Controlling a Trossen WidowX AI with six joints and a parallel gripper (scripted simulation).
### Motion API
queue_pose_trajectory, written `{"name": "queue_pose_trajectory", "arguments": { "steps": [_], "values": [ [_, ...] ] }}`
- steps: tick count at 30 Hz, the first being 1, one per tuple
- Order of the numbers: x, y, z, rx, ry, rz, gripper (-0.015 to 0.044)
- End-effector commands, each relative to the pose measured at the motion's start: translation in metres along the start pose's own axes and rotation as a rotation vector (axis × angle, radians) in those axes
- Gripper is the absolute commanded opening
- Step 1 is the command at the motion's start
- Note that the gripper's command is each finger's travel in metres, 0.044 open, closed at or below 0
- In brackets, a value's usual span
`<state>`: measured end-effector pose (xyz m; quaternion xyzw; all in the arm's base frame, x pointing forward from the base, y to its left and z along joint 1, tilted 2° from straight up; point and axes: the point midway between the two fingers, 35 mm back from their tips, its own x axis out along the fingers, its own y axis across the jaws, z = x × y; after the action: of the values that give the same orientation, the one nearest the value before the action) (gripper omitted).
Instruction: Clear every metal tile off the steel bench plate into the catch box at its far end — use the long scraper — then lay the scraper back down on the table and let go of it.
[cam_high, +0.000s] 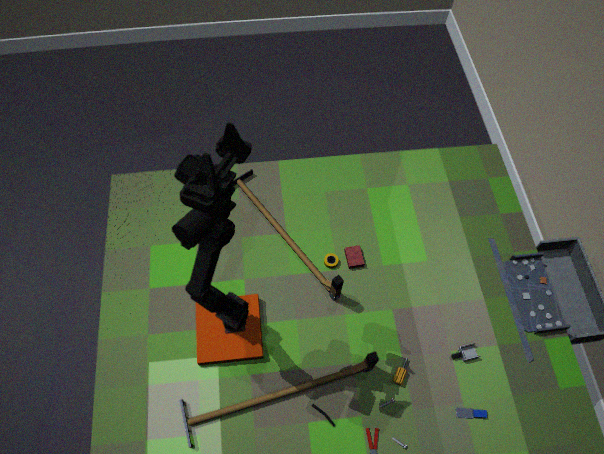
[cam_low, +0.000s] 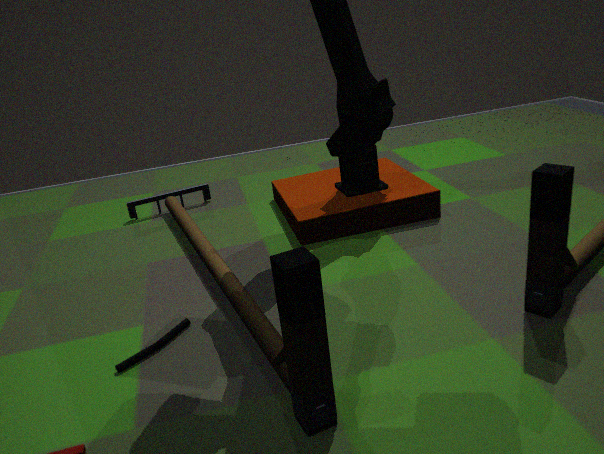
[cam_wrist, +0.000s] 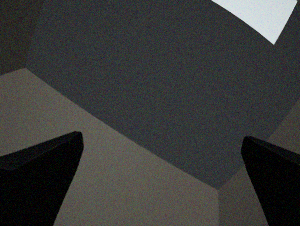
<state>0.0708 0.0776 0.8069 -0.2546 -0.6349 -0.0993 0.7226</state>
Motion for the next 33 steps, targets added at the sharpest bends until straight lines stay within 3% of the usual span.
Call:
{"name": "queue_pose_trajectory", "arguments": {
  "steps": [1,33],
  "values": [
    [0.001,0.005,0.0,-0.002,0.002,0.001,0.044],
    [0.006,0.046,0.01,0.005,-0.01,0.035,0.044]
  ]
}}
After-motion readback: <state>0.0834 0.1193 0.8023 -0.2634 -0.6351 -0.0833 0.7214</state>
